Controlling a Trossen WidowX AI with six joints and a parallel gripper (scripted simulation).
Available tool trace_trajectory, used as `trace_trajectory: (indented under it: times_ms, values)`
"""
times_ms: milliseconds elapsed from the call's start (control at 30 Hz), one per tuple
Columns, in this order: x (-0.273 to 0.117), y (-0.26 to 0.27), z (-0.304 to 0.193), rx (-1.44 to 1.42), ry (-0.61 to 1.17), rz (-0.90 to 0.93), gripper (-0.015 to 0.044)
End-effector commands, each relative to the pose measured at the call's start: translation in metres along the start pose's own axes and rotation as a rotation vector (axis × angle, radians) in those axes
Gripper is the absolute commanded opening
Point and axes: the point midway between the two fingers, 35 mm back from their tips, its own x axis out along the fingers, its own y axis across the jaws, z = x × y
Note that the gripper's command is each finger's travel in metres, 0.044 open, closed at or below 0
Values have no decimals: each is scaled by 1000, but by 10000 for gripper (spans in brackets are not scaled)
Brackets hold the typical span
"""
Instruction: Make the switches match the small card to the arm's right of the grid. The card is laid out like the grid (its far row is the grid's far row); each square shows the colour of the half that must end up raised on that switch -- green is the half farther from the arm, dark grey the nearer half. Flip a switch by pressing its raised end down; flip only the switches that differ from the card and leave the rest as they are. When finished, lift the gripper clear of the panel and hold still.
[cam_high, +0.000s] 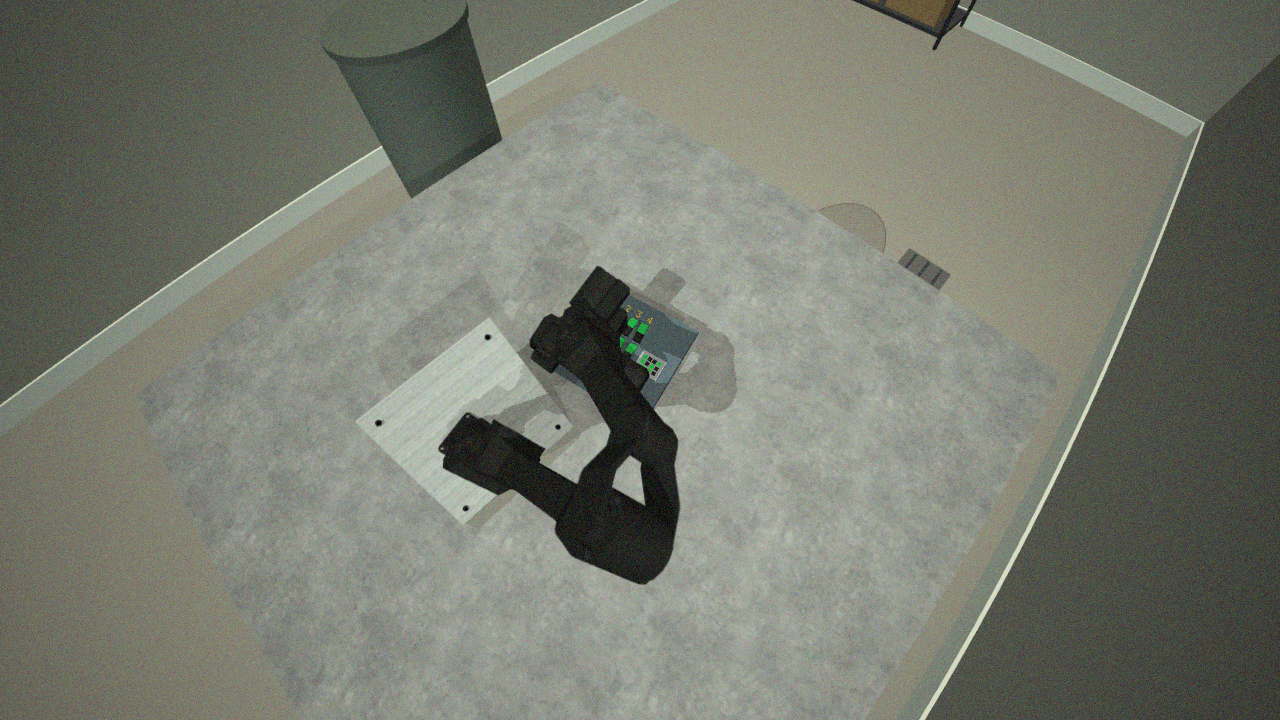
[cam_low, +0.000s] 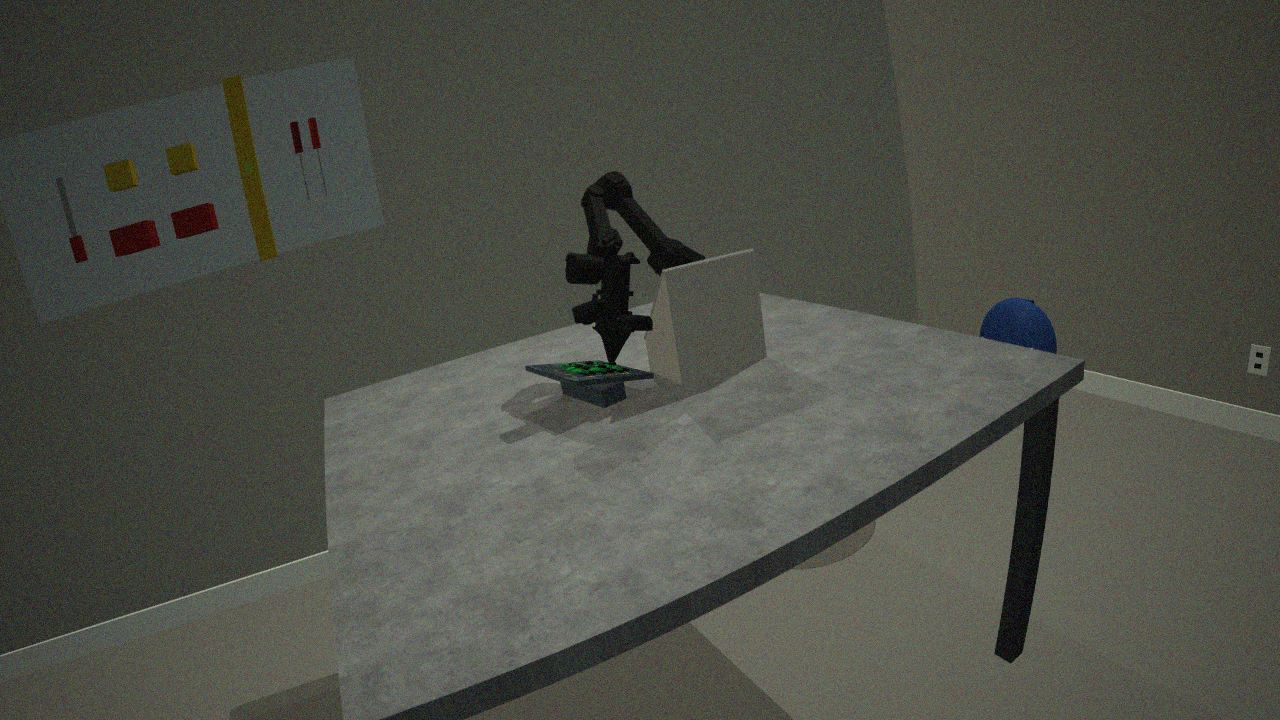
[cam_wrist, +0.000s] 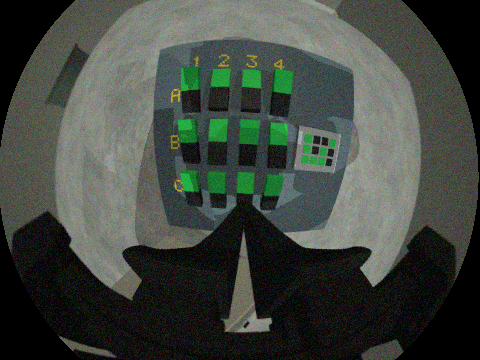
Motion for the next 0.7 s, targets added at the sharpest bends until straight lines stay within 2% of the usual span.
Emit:
trace_trajectory:
  times_ms: [0,667]
  values:
    - [1,0,0,-5,-1,-2,0]
    - [3,0,0,-5,-1,-2,0]
